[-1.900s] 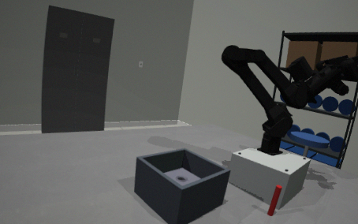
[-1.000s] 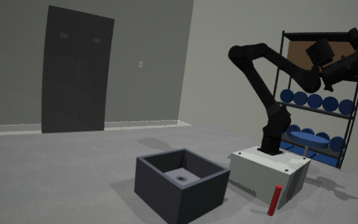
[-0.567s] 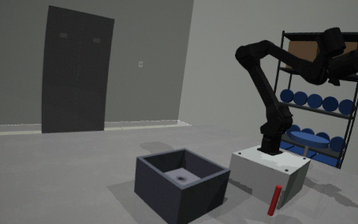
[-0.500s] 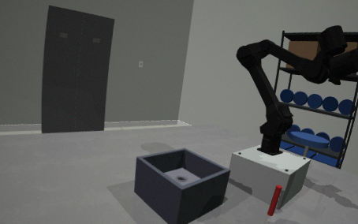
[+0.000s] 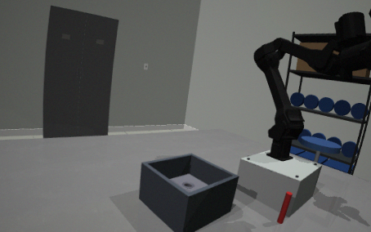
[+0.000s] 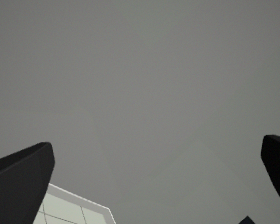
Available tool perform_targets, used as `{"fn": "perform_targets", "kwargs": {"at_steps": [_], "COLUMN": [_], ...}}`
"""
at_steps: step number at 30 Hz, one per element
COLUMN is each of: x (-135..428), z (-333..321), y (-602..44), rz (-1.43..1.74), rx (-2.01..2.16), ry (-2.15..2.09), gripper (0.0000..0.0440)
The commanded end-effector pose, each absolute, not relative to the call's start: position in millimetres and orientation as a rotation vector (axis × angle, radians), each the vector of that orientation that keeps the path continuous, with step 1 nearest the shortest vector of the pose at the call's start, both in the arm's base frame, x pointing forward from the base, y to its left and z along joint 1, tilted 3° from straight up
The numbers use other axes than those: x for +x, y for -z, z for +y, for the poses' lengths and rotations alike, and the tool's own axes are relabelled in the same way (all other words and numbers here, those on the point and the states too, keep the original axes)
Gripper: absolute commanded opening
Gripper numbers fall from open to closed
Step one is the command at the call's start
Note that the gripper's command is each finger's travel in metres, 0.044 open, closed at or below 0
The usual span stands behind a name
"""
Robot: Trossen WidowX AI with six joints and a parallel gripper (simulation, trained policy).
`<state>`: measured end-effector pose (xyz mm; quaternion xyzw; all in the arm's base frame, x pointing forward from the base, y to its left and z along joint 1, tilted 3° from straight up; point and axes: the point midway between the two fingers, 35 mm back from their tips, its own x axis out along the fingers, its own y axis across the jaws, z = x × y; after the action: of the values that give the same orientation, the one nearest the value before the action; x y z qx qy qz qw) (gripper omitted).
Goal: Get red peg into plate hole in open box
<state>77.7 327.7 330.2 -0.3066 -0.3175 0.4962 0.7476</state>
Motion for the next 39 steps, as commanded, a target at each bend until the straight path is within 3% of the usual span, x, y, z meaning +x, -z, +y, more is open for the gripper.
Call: {"fn": "perform_targets", "kwargs": {"at_steps": [1, 20, 39], "x": [92.9, 176.5, 223.0], "z": [327.6, 305.4, 266.2], "y": [-326.9, -294.2, -233.7], "rz": [-0.597, 0.008, 0.541], "rx": [-0.627, -0.294, 0.043], "ry": [-1.088, -0.979, -0.699], "gripper": [0.044, 0.044, 0.044]}}
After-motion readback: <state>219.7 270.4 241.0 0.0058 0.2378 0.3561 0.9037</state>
